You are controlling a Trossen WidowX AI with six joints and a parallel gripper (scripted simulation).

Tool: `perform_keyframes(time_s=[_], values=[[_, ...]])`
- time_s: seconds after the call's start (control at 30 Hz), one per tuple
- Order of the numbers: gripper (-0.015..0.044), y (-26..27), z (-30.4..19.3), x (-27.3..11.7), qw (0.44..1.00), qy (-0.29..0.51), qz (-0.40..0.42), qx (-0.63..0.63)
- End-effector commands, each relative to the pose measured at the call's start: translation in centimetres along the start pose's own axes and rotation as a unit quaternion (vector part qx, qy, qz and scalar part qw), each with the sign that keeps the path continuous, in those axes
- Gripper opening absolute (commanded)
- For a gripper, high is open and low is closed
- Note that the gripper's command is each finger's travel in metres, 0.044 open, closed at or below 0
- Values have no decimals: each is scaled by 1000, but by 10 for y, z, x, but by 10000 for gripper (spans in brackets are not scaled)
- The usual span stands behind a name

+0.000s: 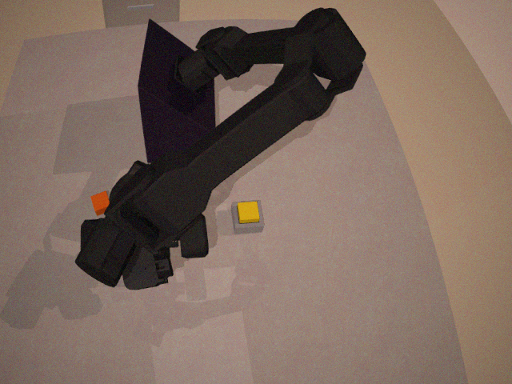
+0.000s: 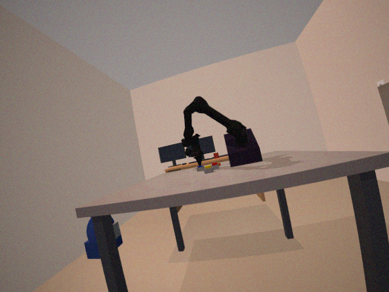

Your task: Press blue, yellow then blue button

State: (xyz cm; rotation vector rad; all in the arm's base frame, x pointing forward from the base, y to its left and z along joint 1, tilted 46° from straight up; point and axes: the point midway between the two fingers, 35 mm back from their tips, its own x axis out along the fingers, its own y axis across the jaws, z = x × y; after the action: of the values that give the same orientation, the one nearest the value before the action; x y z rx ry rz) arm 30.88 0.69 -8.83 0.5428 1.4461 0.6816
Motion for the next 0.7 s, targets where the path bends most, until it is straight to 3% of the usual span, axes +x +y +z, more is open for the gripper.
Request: perform_keyframes(time_s=[0.0, 0.23, 0.37, 0.53, 0.67], values=[[20, 1, 0, 0, 1000, -2, 2, 2], [20, 1, 0, 0, 1000, -2, 2, 2], [20, 0, 0, -30, 1000, -1, 1, 2], [20, 0, 1, -36, 1000, -1, 1, 2], [20, -1, 1, -91, 1000, -1, 0, 2]])
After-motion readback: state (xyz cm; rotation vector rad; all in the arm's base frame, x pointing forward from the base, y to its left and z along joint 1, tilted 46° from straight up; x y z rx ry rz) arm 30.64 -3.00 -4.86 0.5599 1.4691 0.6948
